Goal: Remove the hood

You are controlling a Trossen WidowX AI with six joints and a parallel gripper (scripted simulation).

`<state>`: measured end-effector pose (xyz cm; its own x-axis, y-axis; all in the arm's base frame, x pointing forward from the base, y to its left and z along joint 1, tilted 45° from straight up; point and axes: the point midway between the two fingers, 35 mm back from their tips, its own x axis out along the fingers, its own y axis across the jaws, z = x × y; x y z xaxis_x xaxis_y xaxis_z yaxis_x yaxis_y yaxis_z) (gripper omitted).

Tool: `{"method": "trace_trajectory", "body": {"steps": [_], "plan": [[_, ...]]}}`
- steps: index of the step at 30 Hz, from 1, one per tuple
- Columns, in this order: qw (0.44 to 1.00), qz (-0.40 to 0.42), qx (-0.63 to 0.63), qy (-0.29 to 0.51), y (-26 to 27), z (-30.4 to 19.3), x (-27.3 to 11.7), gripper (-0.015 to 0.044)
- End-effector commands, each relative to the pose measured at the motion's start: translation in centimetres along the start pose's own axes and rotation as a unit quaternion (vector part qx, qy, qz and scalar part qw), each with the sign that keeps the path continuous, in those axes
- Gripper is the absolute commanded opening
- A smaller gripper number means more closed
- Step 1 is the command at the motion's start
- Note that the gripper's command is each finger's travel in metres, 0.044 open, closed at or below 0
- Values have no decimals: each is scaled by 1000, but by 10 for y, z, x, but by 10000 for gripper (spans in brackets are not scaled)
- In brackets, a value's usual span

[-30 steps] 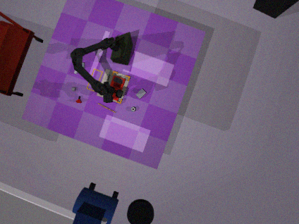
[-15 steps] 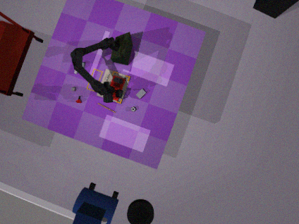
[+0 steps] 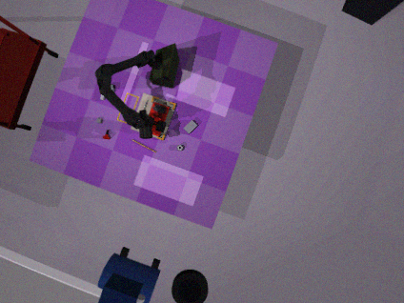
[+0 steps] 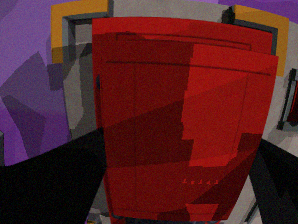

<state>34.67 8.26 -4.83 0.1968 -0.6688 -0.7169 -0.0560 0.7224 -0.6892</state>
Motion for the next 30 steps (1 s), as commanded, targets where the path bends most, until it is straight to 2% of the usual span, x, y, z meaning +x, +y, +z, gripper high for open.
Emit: {"method": "trace_trajectory", "body": {"steps": [1, 19, 30], "plan": [[1000, 2, 3, 0, 0, 0, -3, 0], [1000, 2, 2, 0, 0, 0, -15, 0], [1000, 3, 2, 0, 0, 0, -58, 0]]}}
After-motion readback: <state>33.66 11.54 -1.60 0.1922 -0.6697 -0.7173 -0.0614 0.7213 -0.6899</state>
